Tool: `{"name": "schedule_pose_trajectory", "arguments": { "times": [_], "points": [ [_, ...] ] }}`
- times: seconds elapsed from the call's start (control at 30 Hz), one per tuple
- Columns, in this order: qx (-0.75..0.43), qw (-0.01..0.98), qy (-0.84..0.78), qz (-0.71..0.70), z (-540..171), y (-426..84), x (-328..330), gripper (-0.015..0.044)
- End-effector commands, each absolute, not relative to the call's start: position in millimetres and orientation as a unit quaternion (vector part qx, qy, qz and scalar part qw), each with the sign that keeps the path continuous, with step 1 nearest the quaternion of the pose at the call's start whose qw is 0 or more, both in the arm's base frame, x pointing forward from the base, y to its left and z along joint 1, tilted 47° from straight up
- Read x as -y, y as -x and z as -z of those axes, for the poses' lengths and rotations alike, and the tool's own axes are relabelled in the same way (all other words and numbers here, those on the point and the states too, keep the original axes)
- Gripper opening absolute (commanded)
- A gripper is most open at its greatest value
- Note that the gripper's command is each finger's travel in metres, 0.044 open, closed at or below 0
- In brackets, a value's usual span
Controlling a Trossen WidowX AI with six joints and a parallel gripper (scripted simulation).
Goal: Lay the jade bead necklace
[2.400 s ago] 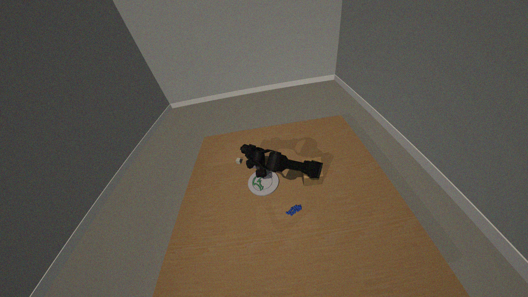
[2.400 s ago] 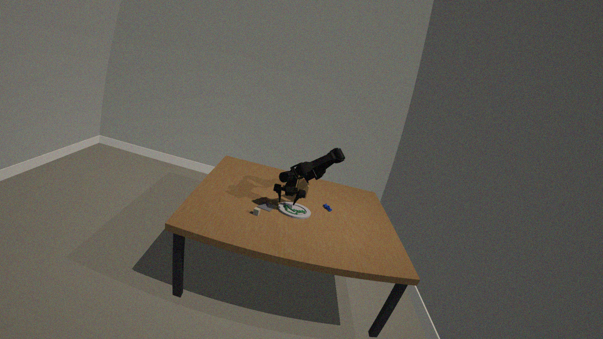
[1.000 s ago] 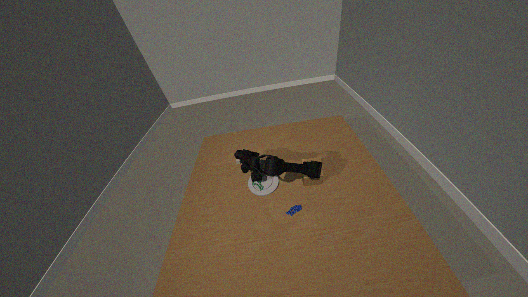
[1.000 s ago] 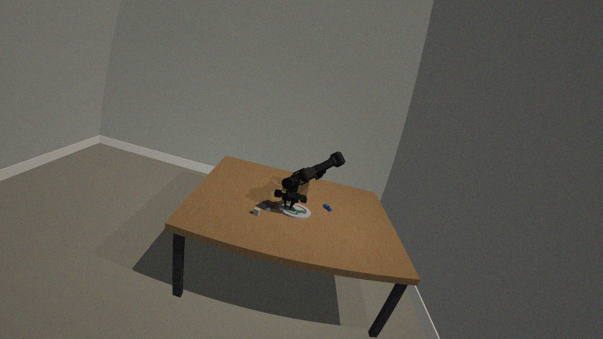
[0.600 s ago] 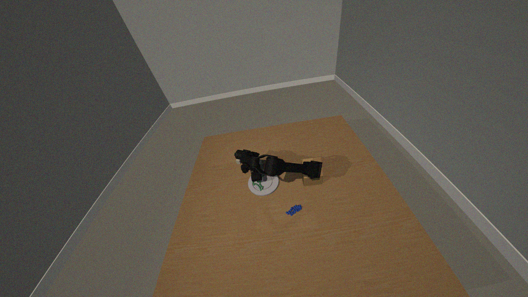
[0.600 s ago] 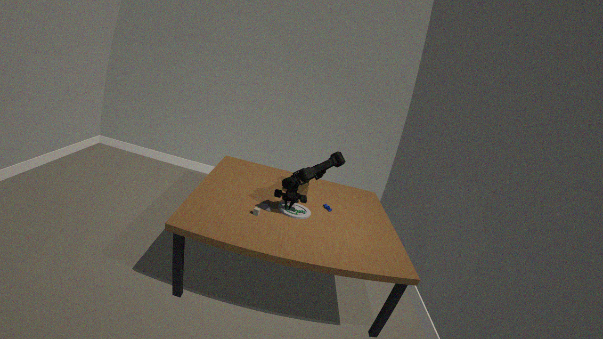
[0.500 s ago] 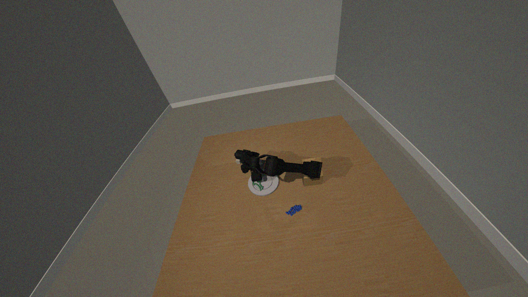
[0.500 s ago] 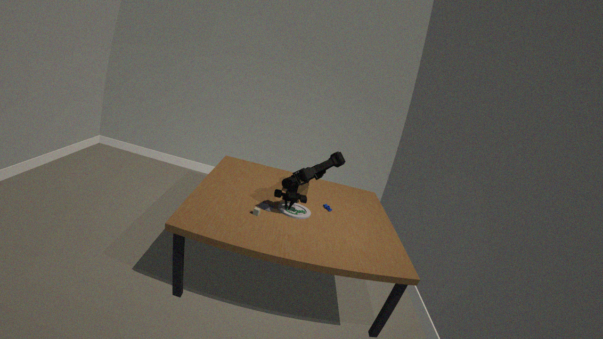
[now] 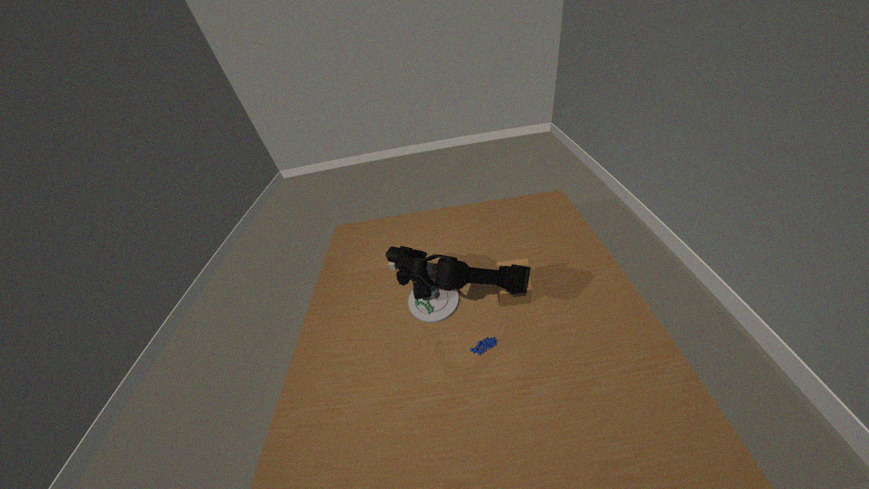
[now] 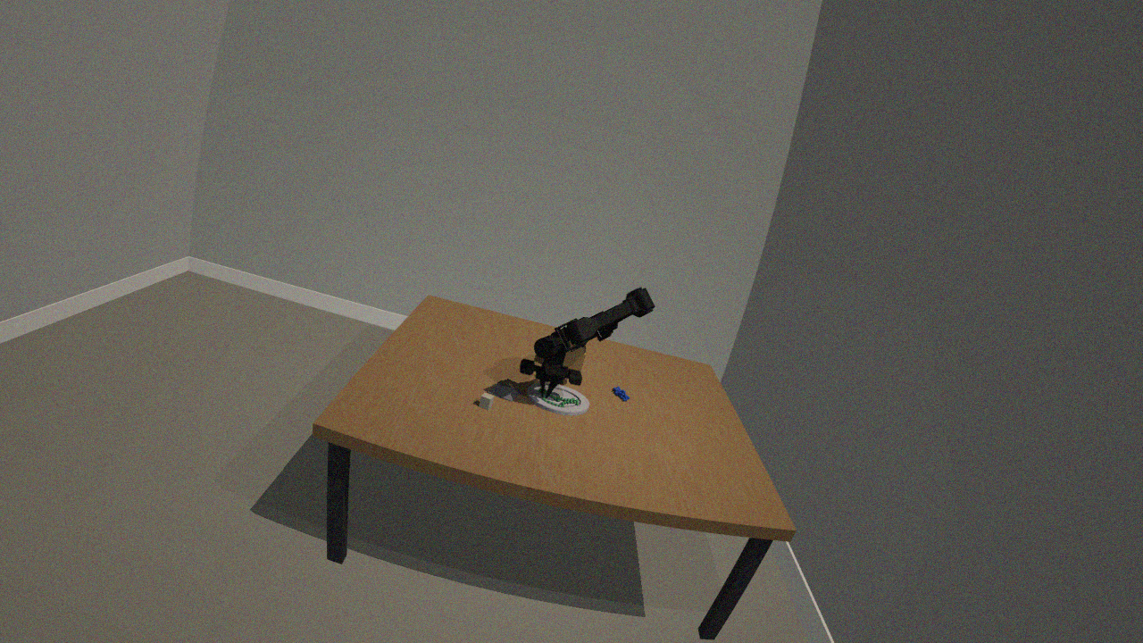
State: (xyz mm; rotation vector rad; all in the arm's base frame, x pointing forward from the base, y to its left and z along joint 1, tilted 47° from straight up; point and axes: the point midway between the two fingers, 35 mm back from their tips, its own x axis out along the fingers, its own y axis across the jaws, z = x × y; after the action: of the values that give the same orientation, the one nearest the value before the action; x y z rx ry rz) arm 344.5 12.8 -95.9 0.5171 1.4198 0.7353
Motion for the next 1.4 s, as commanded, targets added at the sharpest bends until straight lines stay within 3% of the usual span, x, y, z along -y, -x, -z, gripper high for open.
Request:
{"name": "schedule_pose_trajectory", "arguments": {
  "times": [0.0, 1.17, 1.37],
  "points": [
    [-0.629, 0.668, -0.229, -0.326, 95, -345, -13, 0.0000],
    [-0.630, 0.666, -0.233, -0.324, 104, -347, -8, 0.0000],
    [-0.628, 0.668, -0.230, -0.326, 100, -348, -7, 0.0157]
  ]
}}
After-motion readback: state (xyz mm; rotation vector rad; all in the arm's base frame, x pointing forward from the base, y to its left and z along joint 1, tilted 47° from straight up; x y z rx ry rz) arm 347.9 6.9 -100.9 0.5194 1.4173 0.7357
